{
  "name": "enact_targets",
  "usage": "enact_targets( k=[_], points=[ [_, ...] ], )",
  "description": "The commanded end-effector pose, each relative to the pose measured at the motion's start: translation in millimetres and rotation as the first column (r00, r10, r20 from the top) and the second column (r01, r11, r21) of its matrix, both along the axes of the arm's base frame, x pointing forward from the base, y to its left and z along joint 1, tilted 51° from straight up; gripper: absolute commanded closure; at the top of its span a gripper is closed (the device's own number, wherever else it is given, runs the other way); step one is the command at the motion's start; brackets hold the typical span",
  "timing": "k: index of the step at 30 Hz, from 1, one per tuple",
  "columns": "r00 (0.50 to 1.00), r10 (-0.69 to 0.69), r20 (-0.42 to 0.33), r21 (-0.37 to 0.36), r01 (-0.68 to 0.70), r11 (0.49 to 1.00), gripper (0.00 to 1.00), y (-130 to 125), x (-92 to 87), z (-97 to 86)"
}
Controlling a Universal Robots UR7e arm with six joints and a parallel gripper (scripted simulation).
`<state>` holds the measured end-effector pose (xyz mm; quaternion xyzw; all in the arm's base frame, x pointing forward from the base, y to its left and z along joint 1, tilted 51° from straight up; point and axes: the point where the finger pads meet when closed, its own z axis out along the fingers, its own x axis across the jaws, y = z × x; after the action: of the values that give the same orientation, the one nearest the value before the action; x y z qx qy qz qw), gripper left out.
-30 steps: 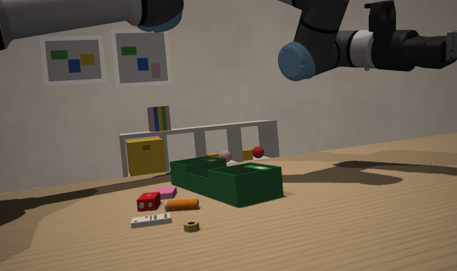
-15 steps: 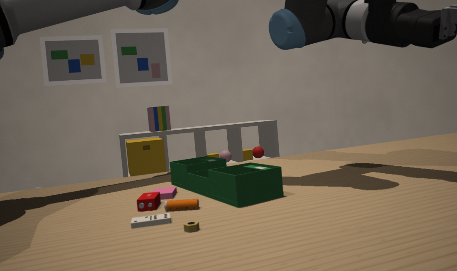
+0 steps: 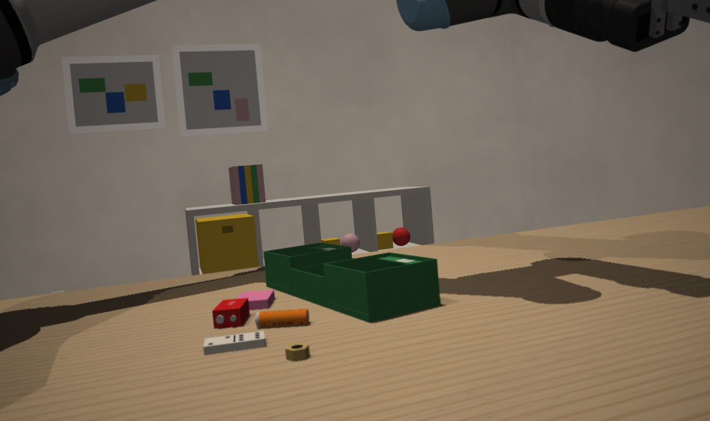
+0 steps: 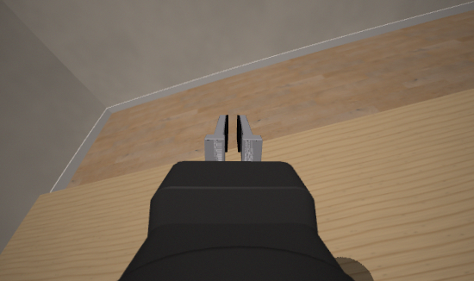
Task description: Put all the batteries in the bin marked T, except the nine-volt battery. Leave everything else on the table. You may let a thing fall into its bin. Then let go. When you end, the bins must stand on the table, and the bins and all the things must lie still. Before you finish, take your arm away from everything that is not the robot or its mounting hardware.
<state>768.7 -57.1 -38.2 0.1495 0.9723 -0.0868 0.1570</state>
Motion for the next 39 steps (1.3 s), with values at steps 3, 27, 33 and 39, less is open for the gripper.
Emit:
enact_targets(
  k=[3, 27, 33, 39],
  points=[
    [0.996, -0.066, -0.066, 0.114, 0.073, 0.991, 0.69, -6.6, -36.9, -8.6],
    [0.954, -0.205, -0.219, 0.328, 0.269, 0.906, 0.69, -1.9, -144.8, -21.7],
    [0.934, -0.239, -0.265, 0.379, 0.329, 0.865, 0.69, 5.1, -177.4, -22.2],
    [0.895, -0.289, -0.339, 0.448, 0.424, 0.787, 0.69, 13.0, -202.4, -20.9]
  ],
)
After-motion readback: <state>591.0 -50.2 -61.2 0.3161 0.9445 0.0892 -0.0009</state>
